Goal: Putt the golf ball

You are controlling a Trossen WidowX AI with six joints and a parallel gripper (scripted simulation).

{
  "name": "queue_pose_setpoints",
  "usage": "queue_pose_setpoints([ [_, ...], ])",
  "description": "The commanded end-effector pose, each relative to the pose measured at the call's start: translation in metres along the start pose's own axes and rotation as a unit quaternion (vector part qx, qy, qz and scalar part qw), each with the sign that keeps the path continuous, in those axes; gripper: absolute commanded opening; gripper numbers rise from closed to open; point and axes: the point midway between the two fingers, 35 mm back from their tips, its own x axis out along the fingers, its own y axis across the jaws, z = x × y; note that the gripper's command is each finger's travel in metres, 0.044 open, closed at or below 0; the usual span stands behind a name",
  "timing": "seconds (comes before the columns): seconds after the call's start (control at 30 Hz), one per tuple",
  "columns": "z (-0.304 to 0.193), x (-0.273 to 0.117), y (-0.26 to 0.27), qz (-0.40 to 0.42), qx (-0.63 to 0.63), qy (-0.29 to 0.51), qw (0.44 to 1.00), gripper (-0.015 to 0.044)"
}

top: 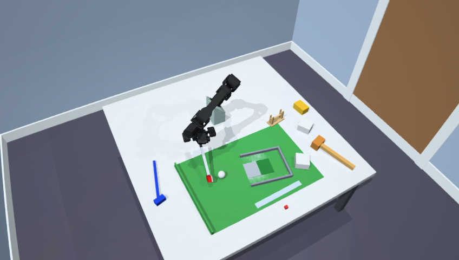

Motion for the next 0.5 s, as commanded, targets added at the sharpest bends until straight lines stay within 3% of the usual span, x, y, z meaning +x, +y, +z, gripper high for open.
queue_pose_setpoints([
  [0.0, 0.000, 0.000, 0.000, 0.000, 0.000, 0.000, 1.000, 0.0000],
  [0.13, 0.002, -0.001, 0.008, -0.001, 0.000, 0.000, 1.000, 0.0000],
  [0.47, 0.004, -0.001, 0.129, 0.002, 0.000, -0.001, 1.000, 0.0000],
])
